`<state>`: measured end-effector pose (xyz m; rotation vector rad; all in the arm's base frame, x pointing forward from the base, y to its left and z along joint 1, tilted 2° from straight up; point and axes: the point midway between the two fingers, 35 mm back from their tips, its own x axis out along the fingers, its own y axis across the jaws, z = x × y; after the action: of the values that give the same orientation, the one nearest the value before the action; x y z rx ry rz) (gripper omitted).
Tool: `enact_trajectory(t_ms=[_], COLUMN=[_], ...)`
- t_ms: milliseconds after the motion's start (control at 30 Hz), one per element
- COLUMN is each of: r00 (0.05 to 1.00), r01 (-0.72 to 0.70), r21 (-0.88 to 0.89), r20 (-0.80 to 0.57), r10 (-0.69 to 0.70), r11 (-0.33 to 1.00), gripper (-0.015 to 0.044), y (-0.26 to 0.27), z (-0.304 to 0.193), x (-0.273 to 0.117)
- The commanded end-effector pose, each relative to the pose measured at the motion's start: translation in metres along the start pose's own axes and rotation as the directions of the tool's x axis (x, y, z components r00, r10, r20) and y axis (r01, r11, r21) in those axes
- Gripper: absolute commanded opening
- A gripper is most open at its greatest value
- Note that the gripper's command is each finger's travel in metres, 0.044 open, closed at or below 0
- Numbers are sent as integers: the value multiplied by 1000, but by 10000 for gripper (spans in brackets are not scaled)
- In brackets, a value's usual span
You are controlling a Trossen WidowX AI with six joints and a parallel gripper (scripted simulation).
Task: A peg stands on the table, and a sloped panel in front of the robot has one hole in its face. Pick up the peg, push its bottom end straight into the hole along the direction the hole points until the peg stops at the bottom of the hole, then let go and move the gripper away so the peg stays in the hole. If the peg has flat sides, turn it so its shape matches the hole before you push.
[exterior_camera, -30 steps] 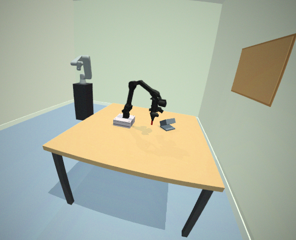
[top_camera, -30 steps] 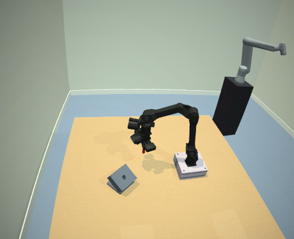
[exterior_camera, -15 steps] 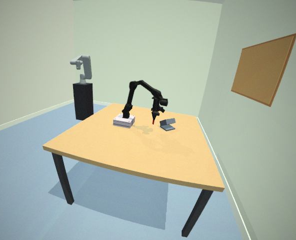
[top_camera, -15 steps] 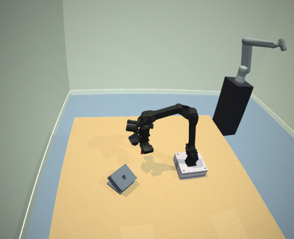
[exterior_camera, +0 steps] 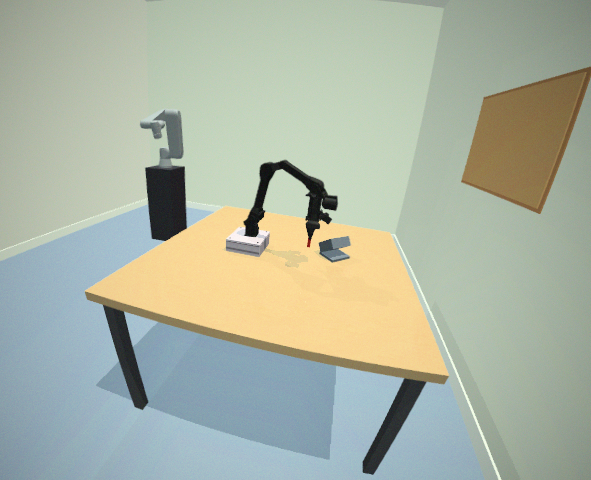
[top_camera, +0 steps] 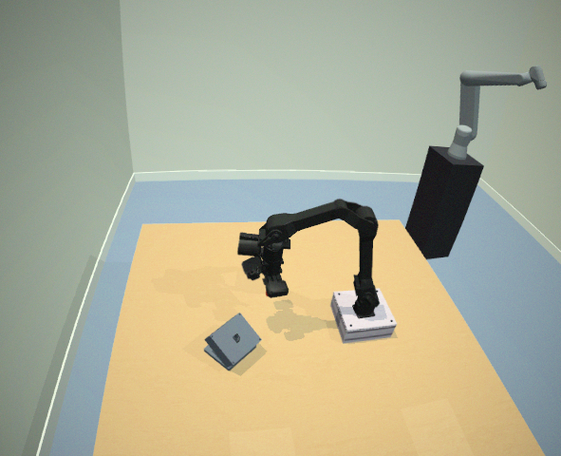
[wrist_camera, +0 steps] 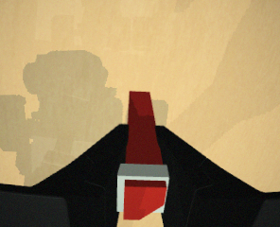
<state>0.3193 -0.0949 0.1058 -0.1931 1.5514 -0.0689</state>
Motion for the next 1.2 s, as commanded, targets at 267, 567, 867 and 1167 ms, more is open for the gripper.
enact_trajectory(t_ms=[267,567,867,1167], r00=[999,998,996,994], r01=[37,58,77,93], r21=[73,125,176,228], r20=[6,13,21,31], r10=[-37,-60,-82,-103], r11=[997,991,981,969], gripper=[0,0,0,0], y=[11,19,28,37], z=[11,19,26,32], x=[-6,-10,-14,-18])
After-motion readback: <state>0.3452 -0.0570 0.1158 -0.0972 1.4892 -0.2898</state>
